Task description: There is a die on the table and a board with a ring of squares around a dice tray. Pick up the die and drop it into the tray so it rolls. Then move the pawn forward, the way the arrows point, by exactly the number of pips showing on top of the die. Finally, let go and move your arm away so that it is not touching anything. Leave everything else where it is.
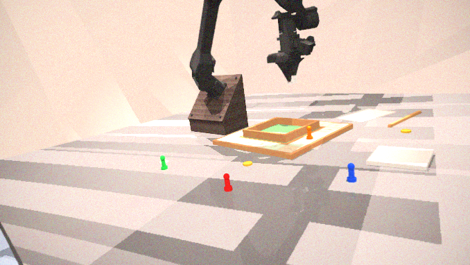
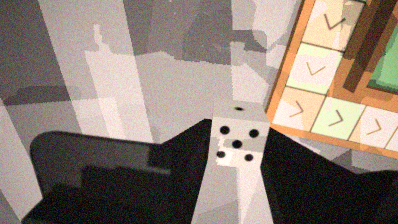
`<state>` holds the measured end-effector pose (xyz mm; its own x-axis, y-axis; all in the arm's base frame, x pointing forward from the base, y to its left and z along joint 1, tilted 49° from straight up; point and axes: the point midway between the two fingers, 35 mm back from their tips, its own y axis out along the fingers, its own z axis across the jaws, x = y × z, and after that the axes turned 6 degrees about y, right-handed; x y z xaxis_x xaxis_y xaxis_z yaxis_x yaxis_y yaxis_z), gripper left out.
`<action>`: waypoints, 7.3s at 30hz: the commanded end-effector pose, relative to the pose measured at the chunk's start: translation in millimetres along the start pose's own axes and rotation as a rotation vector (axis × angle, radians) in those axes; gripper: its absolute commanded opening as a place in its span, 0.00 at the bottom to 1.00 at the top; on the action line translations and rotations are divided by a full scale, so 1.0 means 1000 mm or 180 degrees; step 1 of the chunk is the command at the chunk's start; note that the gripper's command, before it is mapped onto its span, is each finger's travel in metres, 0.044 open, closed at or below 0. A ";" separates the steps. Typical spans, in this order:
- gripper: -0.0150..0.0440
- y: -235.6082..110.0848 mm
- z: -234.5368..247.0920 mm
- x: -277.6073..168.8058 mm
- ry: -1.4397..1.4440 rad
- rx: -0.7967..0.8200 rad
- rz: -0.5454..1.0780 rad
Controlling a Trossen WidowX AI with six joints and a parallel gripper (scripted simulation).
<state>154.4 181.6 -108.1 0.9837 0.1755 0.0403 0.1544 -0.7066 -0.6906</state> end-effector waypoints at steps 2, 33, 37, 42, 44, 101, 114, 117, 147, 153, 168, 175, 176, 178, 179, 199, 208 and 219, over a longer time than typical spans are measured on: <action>0.25 -0.001 -0.013 0.014 -0.0359 0.0036 -0.0032; 0.25 0.014 -0.109 0.076 -0.2768 0.0027 -0.0086; 0.25 0.017 -0.123 0.081 -0.3075 0.0005 -0.0081; 0.25 0.022 -0.142 0.087 -0.3457 -0.0027 -0.0065; 0.25 0.024 -0.149 0.088 -0.3610 -0.0040 -0.0056; 0.25 0.019 -0.221 0.094 -0.4311 0.2024 -0.1947; 0.25 0.021 -0.221 0.092 -0.4327 0.2007 -0.1926; 0.25 0.021 -0.221 0.092 -0.4327 0.2007 -0.1926; 1.00 0.019 -0.199 0.087 -0.4542 0.0668 -0.0259; 1.00 0.020 -0.195 0.094 -0.4561 -0.0123 0.0050; 0.59 0.031 -0.206 0.158 -0.0654 0.0010 -0.0008; 0.59 0.043 -0.220 0.198 0.1773 -0.0081 -0.0075; 0.59 0.045 -0.221 0.203 0.2052 -0.0090 -0.0086; 0.59 0.046 -0.223 0.206 0.2274 -0.0098 -0.0096; 0.59 0.046 -0.223 0.206 0.2274 -0.0098 -0.0096; 0.59 0.061 -0.223 0.207 0.2275 -0.0099 -0.0097; 0.59 0.073 -0.223 0.208 0.2274 -0.0099 -0.0097; 0.59 0.090 -0.224 0.208 0.2271 -0.0097 -0.0096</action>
<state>393.3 4.2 2.8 0.7946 -0.2973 0.5294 0.1732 -0.7248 -0.6669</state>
